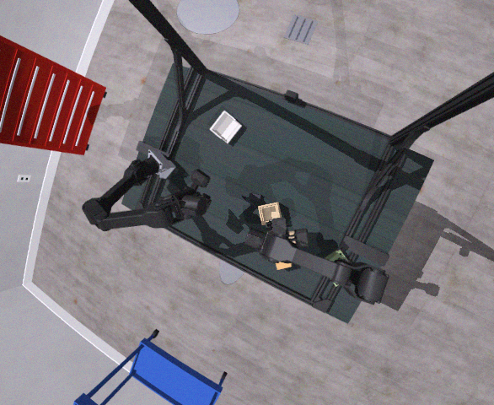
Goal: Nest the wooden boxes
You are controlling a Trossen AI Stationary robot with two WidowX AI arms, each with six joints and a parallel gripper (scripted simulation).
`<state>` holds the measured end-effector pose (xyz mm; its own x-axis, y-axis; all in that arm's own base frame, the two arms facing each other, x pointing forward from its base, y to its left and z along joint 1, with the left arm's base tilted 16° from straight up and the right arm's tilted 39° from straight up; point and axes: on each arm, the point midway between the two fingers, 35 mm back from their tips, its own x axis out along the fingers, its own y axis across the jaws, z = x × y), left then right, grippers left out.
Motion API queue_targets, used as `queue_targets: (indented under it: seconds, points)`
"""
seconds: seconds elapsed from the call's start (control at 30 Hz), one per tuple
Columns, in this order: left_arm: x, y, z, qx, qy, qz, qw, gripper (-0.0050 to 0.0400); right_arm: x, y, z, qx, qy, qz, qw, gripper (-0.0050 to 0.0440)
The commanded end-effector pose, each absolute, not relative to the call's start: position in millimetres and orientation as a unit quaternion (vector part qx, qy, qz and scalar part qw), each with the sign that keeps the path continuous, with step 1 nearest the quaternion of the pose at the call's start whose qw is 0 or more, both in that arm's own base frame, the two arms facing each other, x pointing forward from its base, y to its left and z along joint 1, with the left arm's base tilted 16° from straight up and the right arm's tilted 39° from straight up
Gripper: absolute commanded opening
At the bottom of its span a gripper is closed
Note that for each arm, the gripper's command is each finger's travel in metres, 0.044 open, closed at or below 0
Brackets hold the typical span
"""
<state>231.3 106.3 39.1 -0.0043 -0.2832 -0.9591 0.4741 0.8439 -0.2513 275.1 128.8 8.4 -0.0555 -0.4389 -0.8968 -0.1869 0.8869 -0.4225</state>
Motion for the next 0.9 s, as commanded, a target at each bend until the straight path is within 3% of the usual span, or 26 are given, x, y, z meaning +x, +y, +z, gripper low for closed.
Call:
queue_targets:
  seconds: [0.0,0.2,0.87]
  points:
    - [219.1,103.7,36.2,0.094,0.647,-0.285,0.701,0.0400,269.3,135.5,12.6,-0.222,0.700,-0.172,0.657,0.0400]
    - [207.3,100.4,31.6,0.113,0.639,-0.303,0.698,0.0400,261.7,142.2,19.3,-0.237,0.667,-0.237,0.665,0.0400]
    - [206.1,94.7,11.8,0.114,0.638,-0.304,0.698,0.0400,261.3,142.6,19.8,-0.239,0.665,-0.241,0.666,0.0400]
